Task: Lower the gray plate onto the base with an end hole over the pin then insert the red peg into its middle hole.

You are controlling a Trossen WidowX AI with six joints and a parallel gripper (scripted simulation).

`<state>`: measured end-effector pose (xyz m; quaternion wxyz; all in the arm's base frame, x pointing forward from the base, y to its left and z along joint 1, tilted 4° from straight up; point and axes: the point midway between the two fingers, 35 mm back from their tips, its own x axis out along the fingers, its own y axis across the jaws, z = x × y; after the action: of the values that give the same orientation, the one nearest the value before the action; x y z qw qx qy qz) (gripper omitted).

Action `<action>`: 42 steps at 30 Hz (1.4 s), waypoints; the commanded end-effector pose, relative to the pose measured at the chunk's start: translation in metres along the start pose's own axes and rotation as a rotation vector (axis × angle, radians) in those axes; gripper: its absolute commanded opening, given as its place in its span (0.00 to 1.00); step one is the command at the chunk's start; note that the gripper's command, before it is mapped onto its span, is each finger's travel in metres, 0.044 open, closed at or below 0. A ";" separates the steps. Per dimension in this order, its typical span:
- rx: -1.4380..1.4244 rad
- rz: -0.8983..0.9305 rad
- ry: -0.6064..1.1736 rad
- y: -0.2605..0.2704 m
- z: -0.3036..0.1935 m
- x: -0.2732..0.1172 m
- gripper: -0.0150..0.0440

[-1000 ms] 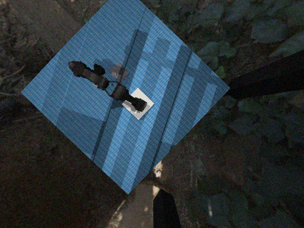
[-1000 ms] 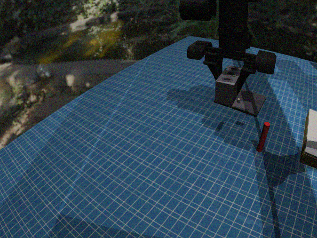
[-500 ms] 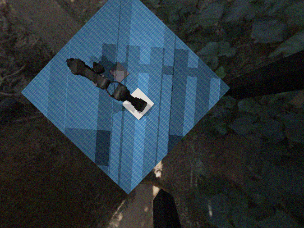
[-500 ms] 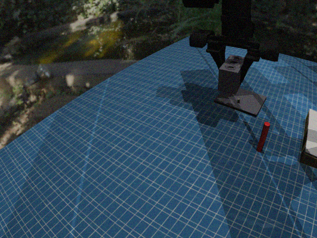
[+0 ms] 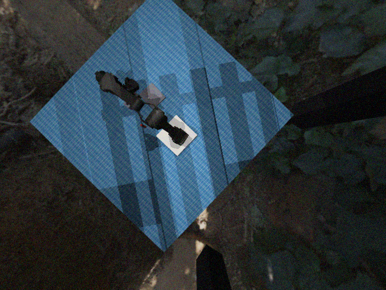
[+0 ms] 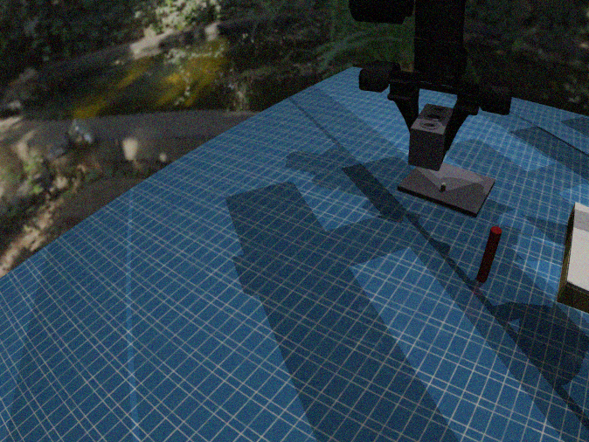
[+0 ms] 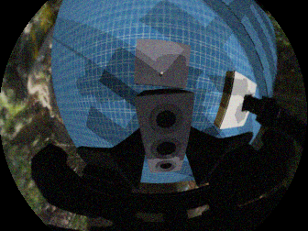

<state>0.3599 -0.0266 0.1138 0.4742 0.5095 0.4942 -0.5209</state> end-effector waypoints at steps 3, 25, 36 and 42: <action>-0.026 -0.003 -0.006 0.002 0.021 0.012 0.25; -0.102 -0.005 -0.012 -0.004 0.085 0.045 0.25; -0.132 -0.006 -0.014 -0.010 0.109 0.058 0.25; -0.132 -0.006 -0.014 -0.010 0.109 0.058 0.25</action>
<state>0.3418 -0.1325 0.0566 0.5060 0.4748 0.5252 -0.4927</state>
